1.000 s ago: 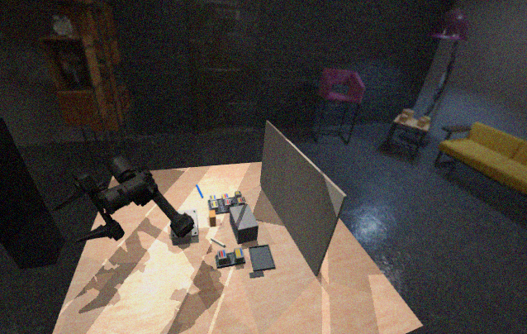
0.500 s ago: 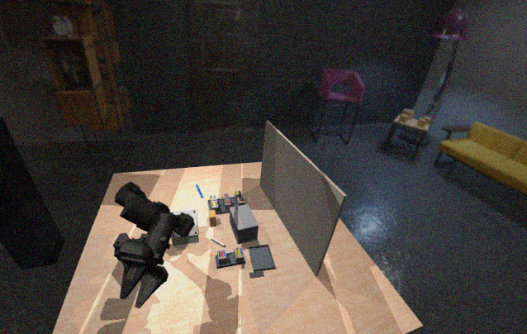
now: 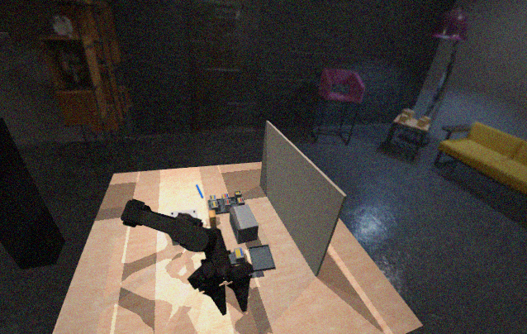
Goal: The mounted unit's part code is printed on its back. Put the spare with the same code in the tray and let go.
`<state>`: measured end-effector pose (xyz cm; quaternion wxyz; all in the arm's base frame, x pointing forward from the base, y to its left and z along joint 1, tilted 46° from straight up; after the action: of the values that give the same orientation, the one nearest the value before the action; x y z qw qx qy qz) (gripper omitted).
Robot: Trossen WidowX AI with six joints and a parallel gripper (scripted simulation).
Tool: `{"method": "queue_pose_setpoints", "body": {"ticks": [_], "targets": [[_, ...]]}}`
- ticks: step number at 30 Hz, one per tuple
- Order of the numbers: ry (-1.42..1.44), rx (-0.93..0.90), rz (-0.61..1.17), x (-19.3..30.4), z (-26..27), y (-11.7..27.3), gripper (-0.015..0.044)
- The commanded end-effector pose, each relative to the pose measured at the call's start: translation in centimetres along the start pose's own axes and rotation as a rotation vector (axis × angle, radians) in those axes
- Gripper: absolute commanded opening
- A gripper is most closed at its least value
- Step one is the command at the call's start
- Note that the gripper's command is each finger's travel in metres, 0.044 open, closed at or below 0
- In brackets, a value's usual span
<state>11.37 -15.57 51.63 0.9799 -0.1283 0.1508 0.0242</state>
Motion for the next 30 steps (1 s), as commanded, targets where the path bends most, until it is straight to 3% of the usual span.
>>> {"method": "queue_pose_setpoints", "body": {"ticks": [1,10,20,30], "targets": [[0.158,0.032,0.184,5.6,-0.3,-0.4,0.0440],[0.506,0.087,0.544,17.3,-2.3,1.8,0.0440],[0.871,0.095,0.870,27.4,-6.3,7.5,0.0440],[1.386,0.108,1.188,35.2,-12.3,17.3,0.0440]]}}
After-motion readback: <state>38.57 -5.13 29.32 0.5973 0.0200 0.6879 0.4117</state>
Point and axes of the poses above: the point midway between the two fingers, 35 mm back from their tips, its own y axis back along the fingers, its own z axis across the jaws, x = y × z, the point moved 5 cm from there along y, back along the fingers, and after that the axes turned 12 degrees about -y, right-handed, at the moved point
